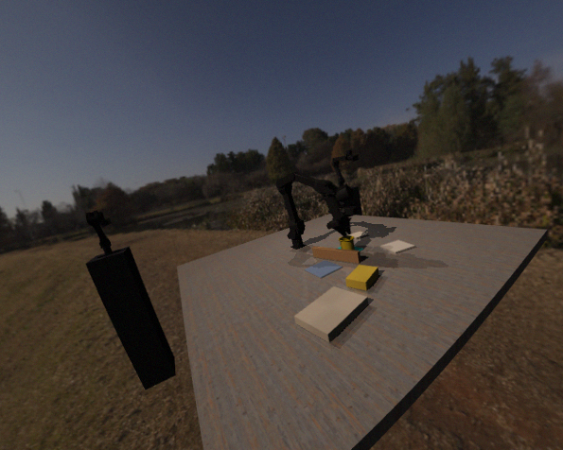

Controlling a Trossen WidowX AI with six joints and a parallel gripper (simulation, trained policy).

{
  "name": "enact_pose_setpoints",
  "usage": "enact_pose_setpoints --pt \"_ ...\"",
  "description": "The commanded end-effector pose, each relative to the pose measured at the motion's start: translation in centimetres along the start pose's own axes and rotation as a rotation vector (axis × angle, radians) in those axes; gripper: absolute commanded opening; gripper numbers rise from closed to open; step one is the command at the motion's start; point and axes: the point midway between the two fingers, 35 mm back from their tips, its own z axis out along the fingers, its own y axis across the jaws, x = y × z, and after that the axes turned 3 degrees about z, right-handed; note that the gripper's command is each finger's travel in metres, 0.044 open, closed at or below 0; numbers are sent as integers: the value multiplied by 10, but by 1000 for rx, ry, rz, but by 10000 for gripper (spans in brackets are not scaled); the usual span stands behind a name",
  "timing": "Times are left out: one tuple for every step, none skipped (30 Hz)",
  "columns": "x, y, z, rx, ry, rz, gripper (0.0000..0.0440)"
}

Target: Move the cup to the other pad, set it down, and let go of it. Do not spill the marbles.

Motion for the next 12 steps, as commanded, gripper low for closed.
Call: enact_pose_setpoints --pt "0 0 -8 -9 -18 13 226" --pt "-1 1 -10 -10 -26 16 231" --pt "-2 0 -13 -12 -35 18 237" --pt "-3 0 -16 -13 -45 19 244" --pt "-4 0 -19 -15 -54 21 256" --pt "-5 0 -23 -15 -63 23 267" --pt "-7 -1 -26 -15 -72 24 278" --pt "-8 -1 -29 -15 -80 26 300" --pt "-9 -2 -32 -15 -87 29 322" --pt "-10 -2 -34 -16 -93 33 344" --pt "-12 -3 -37 -16 -100 37 366" --pt "-13 -4 -40 -15 -106 41 389"
